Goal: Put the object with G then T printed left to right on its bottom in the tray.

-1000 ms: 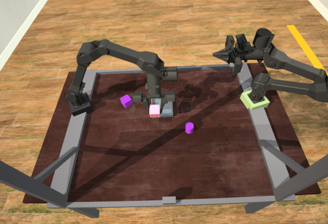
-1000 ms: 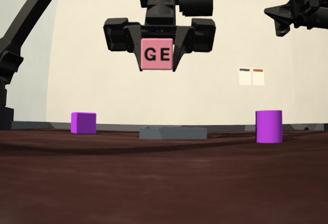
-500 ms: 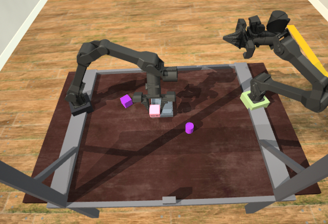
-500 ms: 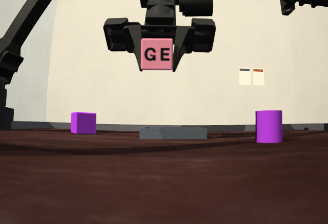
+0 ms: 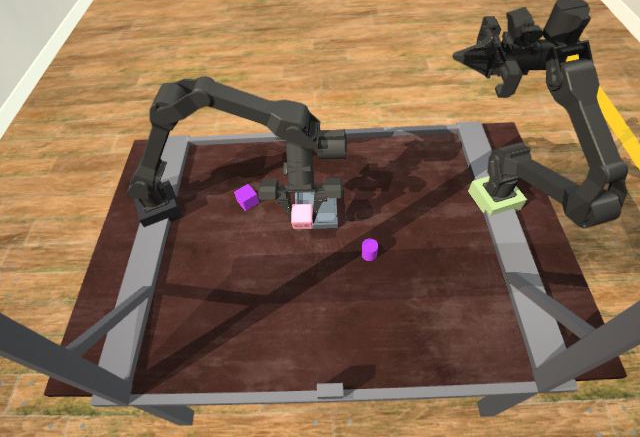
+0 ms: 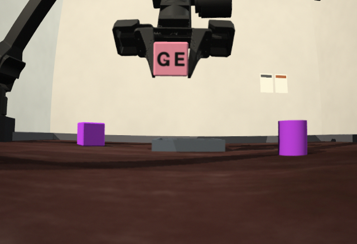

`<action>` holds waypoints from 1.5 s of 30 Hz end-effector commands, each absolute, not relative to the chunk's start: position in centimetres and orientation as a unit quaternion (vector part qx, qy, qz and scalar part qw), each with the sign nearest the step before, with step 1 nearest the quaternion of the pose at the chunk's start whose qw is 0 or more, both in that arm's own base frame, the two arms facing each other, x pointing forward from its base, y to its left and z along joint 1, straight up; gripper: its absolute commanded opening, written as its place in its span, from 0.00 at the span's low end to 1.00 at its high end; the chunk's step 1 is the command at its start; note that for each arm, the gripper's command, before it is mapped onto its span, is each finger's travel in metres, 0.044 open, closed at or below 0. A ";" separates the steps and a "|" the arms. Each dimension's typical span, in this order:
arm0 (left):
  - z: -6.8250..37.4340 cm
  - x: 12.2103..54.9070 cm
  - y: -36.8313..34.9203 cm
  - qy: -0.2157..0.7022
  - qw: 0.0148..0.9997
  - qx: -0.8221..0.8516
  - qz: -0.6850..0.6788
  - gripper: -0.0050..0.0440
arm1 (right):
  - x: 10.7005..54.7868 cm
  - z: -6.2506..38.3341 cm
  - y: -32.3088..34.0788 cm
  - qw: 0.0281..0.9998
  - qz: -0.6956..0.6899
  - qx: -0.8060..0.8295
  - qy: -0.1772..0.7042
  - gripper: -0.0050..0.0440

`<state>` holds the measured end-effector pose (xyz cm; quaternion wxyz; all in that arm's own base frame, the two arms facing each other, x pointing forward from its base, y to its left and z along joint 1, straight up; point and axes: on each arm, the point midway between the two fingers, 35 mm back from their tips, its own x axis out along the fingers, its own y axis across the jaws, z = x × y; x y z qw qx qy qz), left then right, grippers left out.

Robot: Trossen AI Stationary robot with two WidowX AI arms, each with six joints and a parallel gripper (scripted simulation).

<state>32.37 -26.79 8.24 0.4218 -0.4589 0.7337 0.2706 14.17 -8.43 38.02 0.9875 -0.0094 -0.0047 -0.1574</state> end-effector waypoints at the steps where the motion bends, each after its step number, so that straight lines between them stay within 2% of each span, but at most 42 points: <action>1: 9.3 32.6 -26.9 0.730 0.427 -0.466 0.260 0.45 | 13.9 38.3 -8.4 0.989 -0.149 -0.002 0.000 0.00; 21: 7.7 36.8 -25.4 0.707 0.530 -0.437 0.170 0.45 | 13.9 38.3 -8.4 0.989 -0.149 -0.002 0.000 0.00; 45: 6.0 43.5 -22.8 0.634 0.689 -0.347 0.046 0.45 | 13.9 38.3 -8.4 0.989 -0.149 -0.002 0.000 0.00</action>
